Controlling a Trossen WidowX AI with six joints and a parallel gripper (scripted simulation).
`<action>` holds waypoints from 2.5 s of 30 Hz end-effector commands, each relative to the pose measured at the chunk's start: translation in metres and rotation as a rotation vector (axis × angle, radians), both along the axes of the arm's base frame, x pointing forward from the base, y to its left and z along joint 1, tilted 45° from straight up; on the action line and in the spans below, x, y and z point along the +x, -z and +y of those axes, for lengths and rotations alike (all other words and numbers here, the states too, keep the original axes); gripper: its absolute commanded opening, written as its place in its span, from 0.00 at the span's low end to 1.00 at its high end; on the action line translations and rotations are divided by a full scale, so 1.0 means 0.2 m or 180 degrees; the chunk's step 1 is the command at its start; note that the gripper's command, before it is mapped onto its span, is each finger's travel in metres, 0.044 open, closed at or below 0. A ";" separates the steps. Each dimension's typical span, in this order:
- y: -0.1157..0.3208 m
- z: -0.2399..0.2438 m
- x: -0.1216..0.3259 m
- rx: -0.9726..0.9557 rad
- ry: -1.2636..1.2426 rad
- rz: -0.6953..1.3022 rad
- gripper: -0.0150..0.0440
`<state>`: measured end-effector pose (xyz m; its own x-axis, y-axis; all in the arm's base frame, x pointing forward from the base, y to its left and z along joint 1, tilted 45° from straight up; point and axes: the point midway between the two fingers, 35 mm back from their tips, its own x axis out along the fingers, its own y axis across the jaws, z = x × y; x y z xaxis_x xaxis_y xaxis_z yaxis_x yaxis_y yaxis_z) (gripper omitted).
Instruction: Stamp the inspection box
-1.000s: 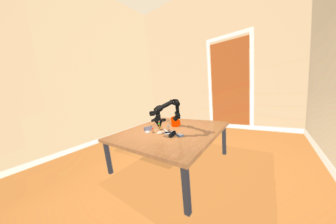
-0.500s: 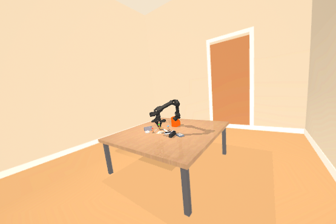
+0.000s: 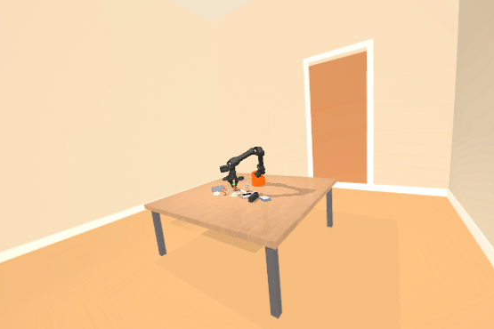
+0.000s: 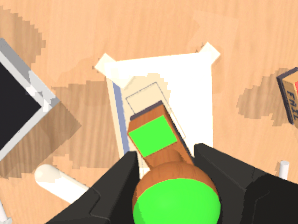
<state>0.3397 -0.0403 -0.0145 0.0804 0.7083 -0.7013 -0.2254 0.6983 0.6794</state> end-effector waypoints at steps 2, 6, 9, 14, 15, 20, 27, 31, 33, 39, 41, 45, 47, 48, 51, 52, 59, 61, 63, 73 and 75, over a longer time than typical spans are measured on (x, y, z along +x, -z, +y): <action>0.03 0.02 -0.01 0.0026 0.0007 0.0033 0.25; 0.03 0.03 -0.01 0.0027 0.0009 0.0031 0.25; 0.04 0.04 -0.01 0.0027 0.0010 0.0030 0.25; 0.05 0.05 -0.01 0.0028 0.0012 0.0028 0.25; 0.06 0.05 -0.01 0.0028 0.0012 0.0027 0.25; 0.07 0.06 0.00 0.0029 0.0014 0.0025 0.25; 0.08 0.08 0.00 0.0030 0.0016 0.0023 0.25; 0.09 0.09 0.00 0.0031 0.0018 0.0021 0.25; 0.10 0.10 0.00 0.0032 0.0018 0.0020 0.25; 0.11 0.11 0.00 0.0034 0.0020 0.0018 0.25; 0.11 0.11 0.00 0.0035 0.0021 0.0017 0.25; 0.12 0.12 0.00 0.0036 0.0022 0.0016 0.25; 0.13 0.13 0.00 0.0037 0.0023 0.0015 0.25; 0.13 0.13 0.00 0.0037 0.0023 0.0014 0.25; 0.13 0.14 0.00 0.0036 0.0024 0.0012 0.25; 0.14 0.14 0.00 0.0034 0.0025 0.0011 0.25; 0.14 0.14 0.00 0.0031 0.0025 0.0009 0.25; 0.14 0.14 0.00 0.0031 0.0025 0.0009 0.25; 0.14 0.14 0.00 0.0031 0.0025 0.0009 0.25; 0.14 0.15 0.00 0.0031 0.0026 0.0009 0.25; 0.14 0.15 0.00 0.0031 0.0026 0.0009 0.25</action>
